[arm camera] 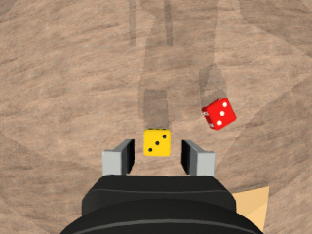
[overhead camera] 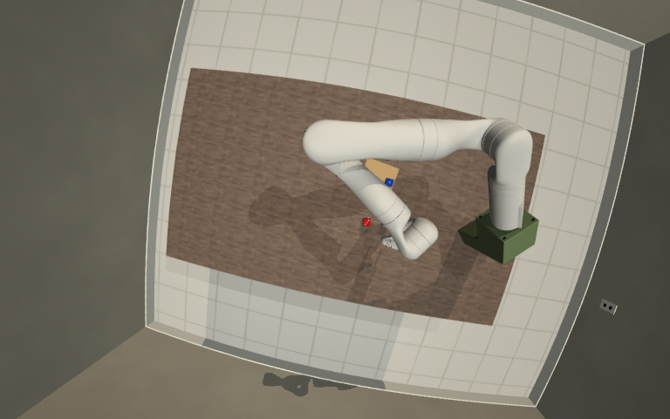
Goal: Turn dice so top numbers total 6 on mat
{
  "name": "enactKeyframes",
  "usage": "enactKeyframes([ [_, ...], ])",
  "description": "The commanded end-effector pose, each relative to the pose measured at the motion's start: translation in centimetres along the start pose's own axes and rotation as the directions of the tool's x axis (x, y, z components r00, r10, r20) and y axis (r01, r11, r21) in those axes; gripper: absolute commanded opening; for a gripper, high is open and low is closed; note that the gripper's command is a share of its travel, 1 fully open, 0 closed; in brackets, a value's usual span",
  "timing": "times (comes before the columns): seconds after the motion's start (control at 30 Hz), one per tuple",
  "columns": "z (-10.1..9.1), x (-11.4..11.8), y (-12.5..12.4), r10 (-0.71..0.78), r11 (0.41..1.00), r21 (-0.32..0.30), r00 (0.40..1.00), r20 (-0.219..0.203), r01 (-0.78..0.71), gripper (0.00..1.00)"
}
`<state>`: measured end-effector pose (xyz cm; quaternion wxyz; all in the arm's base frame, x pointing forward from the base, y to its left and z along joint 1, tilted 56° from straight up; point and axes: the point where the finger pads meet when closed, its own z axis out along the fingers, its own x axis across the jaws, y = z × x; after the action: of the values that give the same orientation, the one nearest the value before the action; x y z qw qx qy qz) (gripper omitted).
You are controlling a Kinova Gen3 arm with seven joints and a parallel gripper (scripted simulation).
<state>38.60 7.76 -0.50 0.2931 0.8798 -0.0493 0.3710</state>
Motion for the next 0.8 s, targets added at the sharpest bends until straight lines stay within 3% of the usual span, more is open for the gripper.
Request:
enactKeyframes([
  [0.0,0.2,0.0,0.0,0.000,1.000,-0.001,1.000,0.001,0.000,0.87],
  [0.77,2.7,0.0,0.0,0.000,1.000,-0.001,1.000,0.001,0.000,0.87],
])
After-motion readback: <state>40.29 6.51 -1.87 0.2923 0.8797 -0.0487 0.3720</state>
